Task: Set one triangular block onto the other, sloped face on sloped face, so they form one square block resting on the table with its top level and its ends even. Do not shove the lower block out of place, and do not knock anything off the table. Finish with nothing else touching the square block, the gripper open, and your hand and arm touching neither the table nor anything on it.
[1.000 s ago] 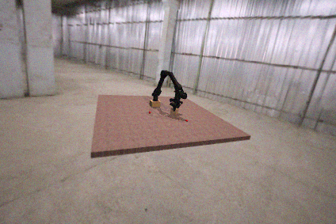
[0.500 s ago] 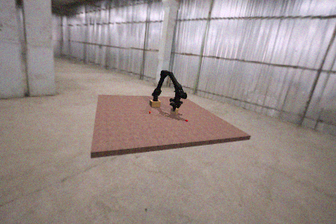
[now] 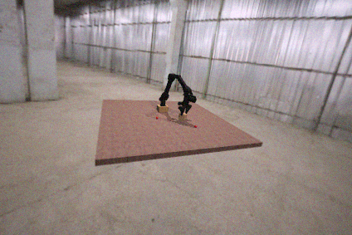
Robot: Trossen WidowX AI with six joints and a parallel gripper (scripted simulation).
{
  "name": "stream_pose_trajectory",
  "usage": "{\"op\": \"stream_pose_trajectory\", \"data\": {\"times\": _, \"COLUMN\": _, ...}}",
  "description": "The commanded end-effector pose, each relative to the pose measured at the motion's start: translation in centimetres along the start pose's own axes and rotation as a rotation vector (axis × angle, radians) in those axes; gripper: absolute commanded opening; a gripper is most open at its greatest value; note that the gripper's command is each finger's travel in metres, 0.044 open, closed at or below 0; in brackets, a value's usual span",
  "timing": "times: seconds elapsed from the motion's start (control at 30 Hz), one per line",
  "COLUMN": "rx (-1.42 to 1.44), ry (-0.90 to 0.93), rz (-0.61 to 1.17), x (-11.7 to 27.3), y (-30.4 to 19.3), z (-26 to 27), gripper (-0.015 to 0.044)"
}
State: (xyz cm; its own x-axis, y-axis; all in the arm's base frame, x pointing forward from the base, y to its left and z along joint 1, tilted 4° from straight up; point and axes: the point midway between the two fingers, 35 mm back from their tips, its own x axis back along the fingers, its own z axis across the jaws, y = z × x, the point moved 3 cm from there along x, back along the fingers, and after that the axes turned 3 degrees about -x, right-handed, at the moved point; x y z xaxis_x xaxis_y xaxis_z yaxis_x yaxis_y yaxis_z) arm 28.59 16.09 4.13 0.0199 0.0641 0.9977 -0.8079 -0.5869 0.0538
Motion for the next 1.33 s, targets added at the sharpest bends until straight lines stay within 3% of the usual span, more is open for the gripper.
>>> {"op": "stream_pose_trajectory", "data": {"times": 0.0, "rx": -0.004, "ry": 0.002, "rz": 0.022, "x": 5.3, "y": -0.4, "z": 0.0, "gripper": 0.0440}}
{"op": "stream_pose_trajectory", "data": {"times": 0.13, "rx": -0.004, "ry": 0.002, "rz": 0.022, "x": 9.3, "y": 0.2, "z": 0.0, "gripper": 0.0440}}
{"op": "stream_pose_trajectory", "data": {"times": 1.3, "rx": 0.000, "ry": 0.006, "rz": 0.055, "x": 9.3, "y": -0.3, "z": 0.1, "gripper": 0.0440}}
